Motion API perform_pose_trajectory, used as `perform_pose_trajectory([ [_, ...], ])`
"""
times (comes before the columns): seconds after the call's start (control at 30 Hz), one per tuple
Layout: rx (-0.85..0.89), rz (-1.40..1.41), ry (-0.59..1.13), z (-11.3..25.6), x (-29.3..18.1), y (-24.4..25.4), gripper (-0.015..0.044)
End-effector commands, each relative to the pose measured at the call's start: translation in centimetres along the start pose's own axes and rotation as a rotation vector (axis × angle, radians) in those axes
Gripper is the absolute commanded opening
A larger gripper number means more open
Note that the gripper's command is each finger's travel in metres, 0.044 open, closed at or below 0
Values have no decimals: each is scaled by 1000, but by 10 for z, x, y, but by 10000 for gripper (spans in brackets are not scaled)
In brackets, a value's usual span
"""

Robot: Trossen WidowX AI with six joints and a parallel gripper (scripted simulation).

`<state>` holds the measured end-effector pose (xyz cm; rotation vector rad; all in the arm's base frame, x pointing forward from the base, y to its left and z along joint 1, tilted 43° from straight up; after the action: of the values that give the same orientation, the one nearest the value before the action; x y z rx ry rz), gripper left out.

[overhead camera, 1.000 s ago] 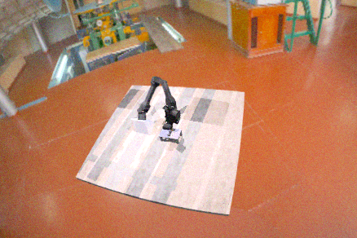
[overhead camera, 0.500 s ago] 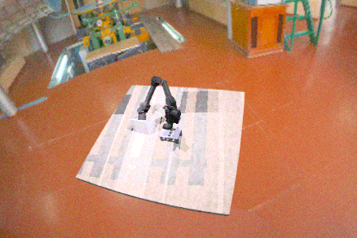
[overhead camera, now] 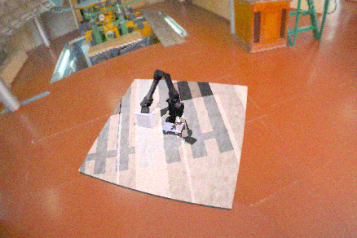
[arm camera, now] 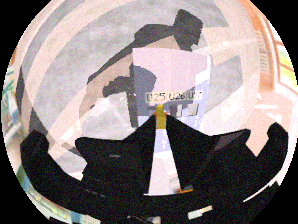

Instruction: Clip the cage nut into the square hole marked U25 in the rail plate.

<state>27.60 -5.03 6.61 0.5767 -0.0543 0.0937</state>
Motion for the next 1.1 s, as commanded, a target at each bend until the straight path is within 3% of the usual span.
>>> perform_pose_trajectory([
  [0.0, -12, -4, -2, 1, 0, 1, 29],
  [1.07, -75, -5, 3, -1, 1, 10, 29],
])
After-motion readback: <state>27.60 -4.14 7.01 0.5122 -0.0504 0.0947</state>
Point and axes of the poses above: the point midway between the two fingers, 35 mm back from their tips, its own z axis back along the fingers, its own y axis across the jaws, x = y × z, the point moved 9 cm from there along z, back along the fingers, and after that the axes turned 5 degrees about z, right-handed, at the moved point
